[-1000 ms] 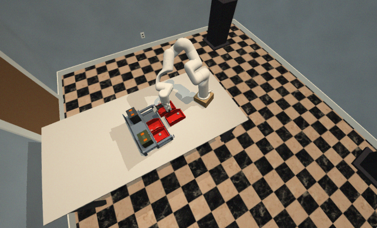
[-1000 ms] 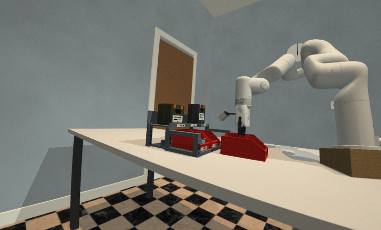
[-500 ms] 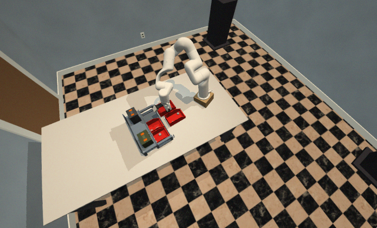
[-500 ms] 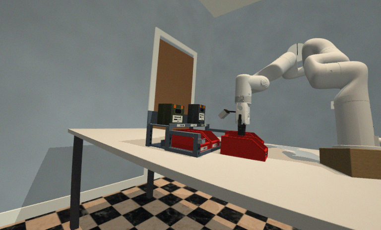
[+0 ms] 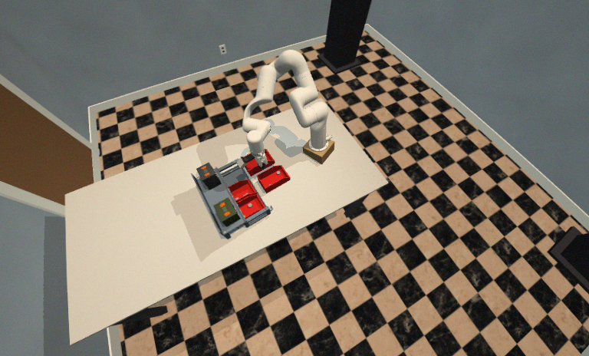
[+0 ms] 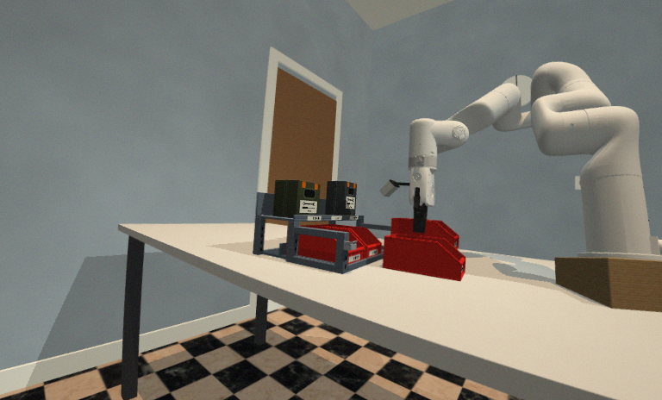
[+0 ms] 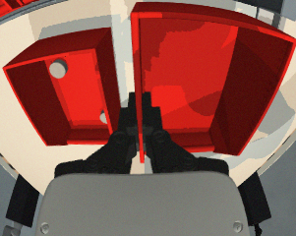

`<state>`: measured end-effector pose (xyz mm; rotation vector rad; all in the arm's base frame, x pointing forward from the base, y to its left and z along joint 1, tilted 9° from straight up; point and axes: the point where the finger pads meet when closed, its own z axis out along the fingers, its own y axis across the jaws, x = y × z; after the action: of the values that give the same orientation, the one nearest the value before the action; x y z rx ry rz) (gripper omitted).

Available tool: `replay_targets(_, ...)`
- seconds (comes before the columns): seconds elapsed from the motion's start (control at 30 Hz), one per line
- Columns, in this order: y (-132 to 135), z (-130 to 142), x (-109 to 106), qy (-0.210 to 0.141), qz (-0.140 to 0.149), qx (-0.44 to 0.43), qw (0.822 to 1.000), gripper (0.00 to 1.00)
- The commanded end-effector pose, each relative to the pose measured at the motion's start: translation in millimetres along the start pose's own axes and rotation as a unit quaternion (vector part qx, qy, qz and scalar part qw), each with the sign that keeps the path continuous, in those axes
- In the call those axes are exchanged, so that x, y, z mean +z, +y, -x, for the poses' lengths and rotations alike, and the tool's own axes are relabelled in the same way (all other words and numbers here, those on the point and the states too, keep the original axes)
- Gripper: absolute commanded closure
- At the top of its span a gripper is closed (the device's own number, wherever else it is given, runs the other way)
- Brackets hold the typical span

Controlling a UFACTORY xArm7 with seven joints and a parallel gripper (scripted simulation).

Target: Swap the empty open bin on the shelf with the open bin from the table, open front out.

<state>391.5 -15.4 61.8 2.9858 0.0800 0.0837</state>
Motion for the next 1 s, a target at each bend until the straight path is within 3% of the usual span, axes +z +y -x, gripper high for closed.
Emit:
replay_targets(0.0, 0.1, -0.5, -15.1, 0.002, 0.000, 0.000, 1.000, 1.00)
replay_targets(0.5, 0.1, -0.4, -44.6, 0.002, 0.000, 0.000, 1.000, 1.00)
replay_targets(0.97, 0.1, -0.4, -47.3, 0.002, 0.000, 0.000, 1.000, 1.00)
